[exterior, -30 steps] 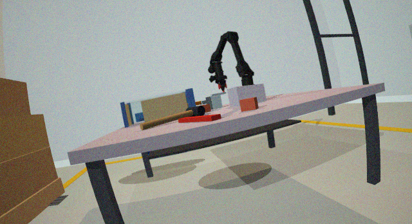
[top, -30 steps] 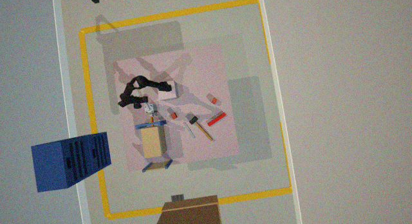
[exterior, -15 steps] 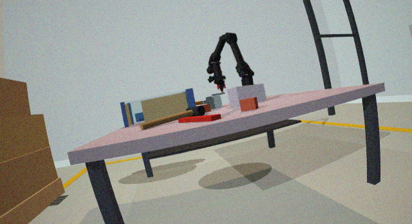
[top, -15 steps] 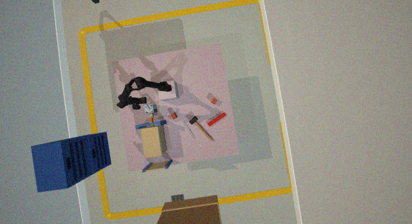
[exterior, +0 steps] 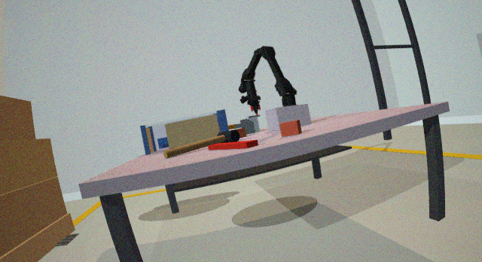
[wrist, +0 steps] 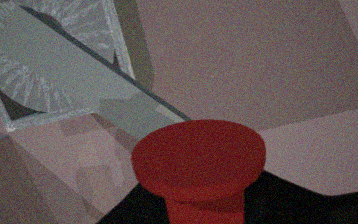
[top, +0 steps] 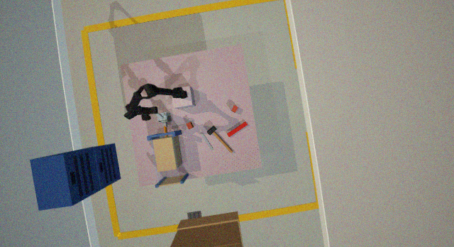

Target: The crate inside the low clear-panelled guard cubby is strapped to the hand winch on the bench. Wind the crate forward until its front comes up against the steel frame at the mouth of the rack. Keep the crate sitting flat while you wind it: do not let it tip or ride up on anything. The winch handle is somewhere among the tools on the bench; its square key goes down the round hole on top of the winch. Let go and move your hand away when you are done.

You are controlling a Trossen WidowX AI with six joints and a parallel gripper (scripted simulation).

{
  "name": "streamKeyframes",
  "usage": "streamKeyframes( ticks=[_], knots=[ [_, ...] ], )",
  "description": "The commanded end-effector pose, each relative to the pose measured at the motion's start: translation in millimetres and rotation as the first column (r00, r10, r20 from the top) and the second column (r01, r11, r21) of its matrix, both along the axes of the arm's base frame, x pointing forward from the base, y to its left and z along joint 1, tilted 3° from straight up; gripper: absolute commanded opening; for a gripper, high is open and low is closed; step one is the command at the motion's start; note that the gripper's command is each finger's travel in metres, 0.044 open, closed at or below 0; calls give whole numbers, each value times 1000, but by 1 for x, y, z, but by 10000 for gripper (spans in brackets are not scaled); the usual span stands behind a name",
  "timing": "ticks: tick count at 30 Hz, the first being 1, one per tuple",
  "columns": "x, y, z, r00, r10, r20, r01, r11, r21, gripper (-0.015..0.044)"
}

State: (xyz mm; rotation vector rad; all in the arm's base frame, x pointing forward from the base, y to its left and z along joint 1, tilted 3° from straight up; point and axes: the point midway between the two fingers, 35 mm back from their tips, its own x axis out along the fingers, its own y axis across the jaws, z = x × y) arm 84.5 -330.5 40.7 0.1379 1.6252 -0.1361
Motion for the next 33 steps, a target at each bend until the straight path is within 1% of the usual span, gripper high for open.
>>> streamKeyframes(
  ticks=[1, 33],
  knots=[
    [10, -11, 1, 1000, 1, 15, -1, 1000, -24, 0],
    [44, -31, 0, 1000, 1, 18, -1, 1000, -25, 0]
  ],
)
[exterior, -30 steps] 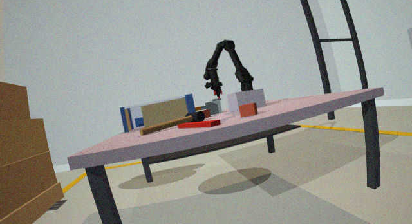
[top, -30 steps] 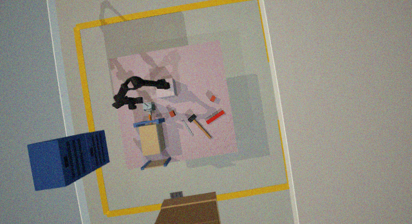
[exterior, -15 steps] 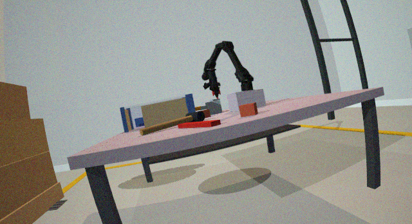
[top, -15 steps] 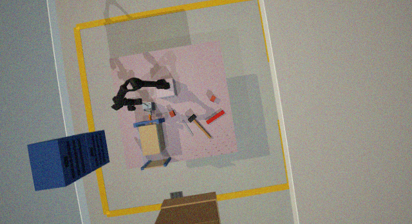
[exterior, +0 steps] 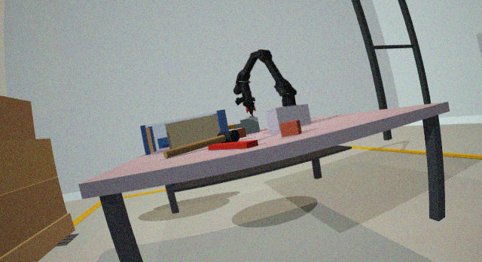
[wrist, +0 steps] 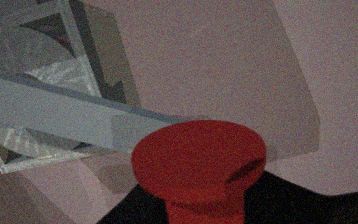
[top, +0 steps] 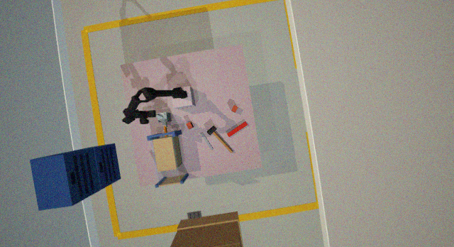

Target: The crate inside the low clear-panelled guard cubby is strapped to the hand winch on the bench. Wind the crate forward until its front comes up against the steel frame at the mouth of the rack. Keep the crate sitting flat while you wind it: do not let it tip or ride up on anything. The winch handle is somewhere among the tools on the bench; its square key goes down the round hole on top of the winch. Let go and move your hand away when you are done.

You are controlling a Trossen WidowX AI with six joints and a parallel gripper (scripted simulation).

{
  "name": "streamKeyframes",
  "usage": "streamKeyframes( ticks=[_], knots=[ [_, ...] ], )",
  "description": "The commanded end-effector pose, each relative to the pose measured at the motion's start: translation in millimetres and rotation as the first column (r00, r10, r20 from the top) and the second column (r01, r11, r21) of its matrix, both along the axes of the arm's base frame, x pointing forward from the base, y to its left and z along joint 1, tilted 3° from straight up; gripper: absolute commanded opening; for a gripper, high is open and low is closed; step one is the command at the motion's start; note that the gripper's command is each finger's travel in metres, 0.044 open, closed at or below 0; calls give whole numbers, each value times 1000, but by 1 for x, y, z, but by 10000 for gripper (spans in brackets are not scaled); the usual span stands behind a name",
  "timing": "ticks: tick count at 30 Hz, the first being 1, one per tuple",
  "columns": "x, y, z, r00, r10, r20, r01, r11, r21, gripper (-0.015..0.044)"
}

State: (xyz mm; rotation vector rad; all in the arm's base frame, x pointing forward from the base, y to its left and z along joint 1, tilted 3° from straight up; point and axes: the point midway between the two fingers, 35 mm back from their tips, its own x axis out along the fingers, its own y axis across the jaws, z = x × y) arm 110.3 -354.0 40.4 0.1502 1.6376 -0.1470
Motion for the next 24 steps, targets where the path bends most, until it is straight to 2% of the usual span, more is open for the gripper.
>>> streamKeyframes(
  ticks=[1, 24],
  knots=[
    [20, -9, 0, 999, 16, 31, -15, 1000, -27, 0],
    [48, -14, 0, 999, 16, 33, -15, 1000, -27, 0]
  ],
)
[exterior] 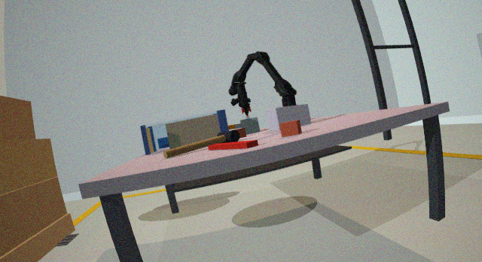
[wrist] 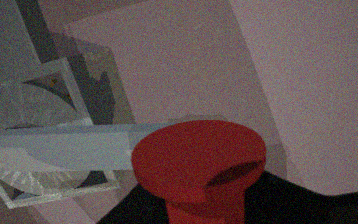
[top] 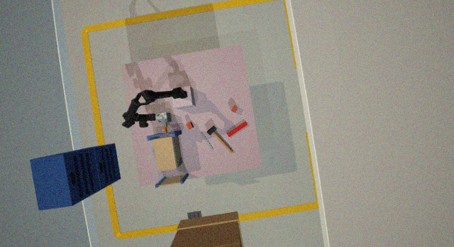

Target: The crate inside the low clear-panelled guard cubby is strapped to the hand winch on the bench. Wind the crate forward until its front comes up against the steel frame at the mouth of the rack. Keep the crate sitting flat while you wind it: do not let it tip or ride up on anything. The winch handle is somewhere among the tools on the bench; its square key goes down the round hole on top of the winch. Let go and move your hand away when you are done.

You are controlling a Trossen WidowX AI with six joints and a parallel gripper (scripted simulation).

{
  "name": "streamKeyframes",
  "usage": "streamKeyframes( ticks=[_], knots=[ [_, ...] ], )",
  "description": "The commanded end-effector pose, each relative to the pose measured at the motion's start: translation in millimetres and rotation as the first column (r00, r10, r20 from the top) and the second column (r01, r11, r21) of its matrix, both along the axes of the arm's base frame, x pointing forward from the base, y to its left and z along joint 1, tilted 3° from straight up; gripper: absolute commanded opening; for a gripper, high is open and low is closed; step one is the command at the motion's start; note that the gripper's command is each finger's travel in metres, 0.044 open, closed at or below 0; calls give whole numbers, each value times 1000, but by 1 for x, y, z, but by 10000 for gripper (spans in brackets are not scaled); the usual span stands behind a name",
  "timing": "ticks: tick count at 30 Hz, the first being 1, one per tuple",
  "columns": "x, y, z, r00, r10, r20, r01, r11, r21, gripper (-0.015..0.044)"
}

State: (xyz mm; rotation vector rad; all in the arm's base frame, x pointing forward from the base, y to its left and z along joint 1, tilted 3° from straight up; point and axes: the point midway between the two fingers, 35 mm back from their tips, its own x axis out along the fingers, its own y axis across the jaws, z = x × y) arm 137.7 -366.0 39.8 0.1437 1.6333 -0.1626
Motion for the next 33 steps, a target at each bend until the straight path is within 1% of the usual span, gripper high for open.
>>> streamKeyframes(
  ticks=[1, 33],
  knots=[
    [22, -2, 0, 999, 21, 31, -21, 1000, -13, 0],
    [61, 5, -1, 999, 21, 34, -21, 1000, -13, 0]
  ],
)
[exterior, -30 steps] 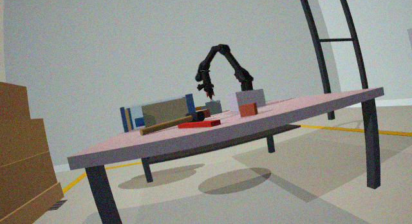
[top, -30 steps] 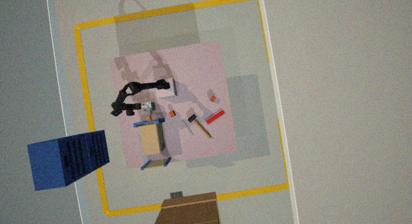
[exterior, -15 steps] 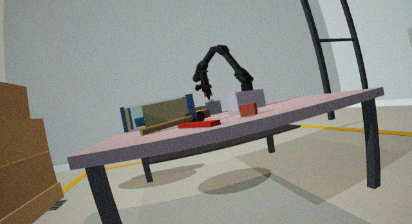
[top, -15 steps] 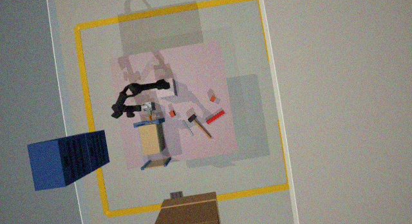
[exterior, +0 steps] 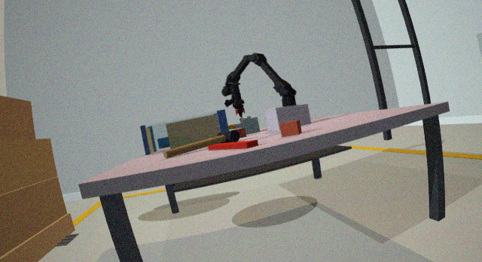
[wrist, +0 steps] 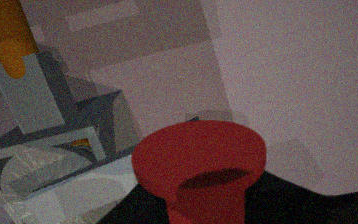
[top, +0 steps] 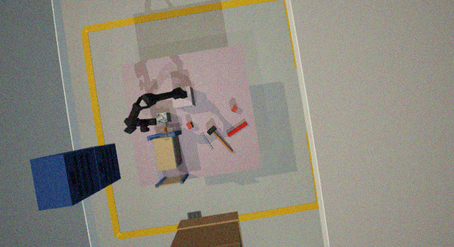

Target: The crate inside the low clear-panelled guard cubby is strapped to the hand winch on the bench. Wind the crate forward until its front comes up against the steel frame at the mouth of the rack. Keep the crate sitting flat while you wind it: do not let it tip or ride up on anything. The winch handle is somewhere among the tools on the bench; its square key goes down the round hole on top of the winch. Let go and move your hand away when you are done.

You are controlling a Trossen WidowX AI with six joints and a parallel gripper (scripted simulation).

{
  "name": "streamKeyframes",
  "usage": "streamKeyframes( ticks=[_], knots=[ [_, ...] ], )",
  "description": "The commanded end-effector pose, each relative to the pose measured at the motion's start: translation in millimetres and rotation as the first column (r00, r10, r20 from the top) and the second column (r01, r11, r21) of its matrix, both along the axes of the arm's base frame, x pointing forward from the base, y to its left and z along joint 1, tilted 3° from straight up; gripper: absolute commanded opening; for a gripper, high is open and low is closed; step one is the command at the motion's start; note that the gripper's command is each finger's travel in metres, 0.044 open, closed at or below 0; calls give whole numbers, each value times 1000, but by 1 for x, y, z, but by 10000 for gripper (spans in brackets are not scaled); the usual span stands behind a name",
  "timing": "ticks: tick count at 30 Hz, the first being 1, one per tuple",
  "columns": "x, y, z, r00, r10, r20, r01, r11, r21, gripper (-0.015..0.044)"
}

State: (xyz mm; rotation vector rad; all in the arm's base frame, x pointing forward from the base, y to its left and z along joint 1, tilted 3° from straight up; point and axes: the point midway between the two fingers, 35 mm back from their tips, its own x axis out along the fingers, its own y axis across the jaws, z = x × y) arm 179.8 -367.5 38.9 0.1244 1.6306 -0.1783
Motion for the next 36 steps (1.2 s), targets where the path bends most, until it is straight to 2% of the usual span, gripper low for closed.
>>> streamKeyframes(
  ticks=[1, 36],
  knots=[
    [20, 7, 0, 999, 18, 34, -19, 1000, 10, 0],
    [57, 31, -2, 999, 18, 37, -19, 1000, 12, 0]
  ],
)
